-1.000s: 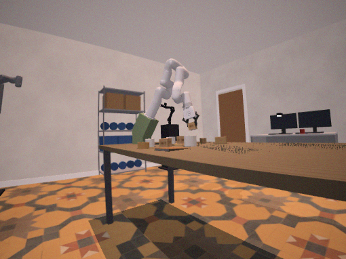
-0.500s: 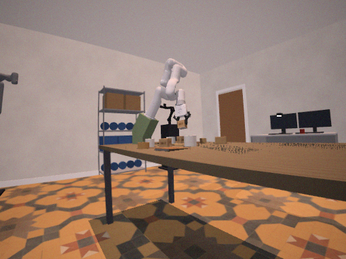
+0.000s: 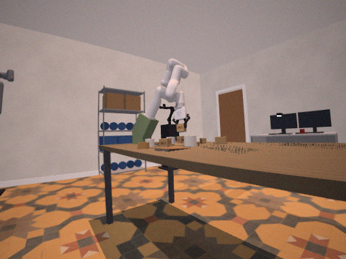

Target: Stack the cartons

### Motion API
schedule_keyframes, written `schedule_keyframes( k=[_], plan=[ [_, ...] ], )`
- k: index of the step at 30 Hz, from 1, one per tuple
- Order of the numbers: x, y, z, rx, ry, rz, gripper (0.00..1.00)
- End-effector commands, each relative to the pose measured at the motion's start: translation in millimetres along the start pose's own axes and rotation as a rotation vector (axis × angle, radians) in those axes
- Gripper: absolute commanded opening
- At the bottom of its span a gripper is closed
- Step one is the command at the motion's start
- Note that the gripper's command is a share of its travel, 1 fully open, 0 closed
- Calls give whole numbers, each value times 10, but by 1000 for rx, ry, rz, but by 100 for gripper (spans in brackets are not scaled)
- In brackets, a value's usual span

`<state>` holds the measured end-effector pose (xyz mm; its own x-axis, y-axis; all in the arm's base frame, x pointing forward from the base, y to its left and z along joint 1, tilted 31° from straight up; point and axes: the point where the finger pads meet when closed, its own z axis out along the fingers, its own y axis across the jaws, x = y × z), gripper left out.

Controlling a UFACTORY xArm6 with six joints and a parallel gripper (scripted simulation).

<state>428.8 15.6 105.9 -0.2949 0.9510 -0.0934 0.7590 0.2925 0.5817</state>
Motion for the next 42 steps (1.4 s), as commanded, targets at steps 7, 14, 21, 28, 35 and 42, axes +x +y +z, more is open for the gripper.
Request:
schedule_keyframes(
  k=[7, 14, 21, 28, 35, 42],
  plan=[
    [2, 23, 202, 81, 127, 2, 0],
    [14, 18, 293, 81, 127, 2, 0],
    [17, 12, 341, 82, 127, 2, 0],
    [18, 12, 343, 82, 127, 2, 0],
    [18, 12, 343, 82, 127, 2, 100],
    [18, 12, 343, 82, 127, 2, 100]
  ],
)
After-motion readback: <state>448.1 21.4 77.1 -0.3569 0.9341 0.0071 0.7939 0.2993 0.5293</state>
